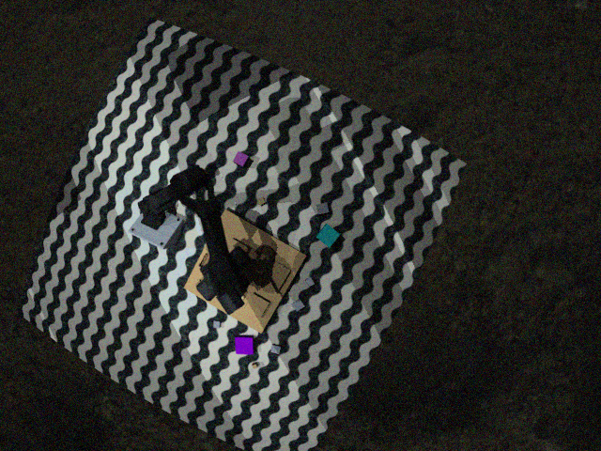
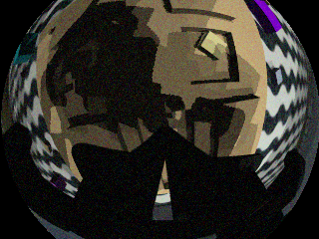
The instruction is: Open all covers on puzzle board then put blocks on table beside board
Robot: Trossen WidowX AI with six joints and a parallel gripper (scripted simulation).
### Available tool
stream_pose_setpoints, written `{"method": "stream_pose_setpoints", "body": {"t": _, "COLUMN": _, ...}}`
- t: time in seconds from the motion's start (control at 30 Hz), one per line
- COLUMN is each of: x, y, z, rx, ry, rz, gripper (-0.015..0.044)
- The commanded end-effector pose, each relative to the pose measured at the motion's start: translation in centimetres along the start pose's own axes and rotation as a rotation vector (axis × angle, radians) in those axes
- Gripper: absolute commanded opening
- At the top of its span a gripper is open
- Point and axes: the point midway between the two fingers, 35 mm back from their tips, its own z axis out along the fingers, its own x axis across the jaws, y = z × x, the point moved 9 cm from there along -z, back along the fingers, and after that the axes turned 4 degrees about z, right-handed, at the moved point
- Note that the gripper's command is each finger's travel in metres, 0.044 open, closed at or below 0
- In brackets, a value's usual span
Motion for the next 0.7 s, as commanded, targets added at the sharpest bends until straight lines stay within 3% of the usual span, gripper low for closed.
{"method": "stream_pose_setpoints", "body": {"t": 0.0, "x": -0.56, "y": -0.57, "z": 0.27, "rx": 0.008, "ry": -0.001, "rz": 0.002, "gripper": 0.0}}
{"method": "stream_pose_setpoints", "body": {"t": 0.67, "x": -0.9, "y": -0.85, "z": 0.29, "rx": 0.008, "ry": -0.001, "rz": 0.003, "gripper": 0.0}}
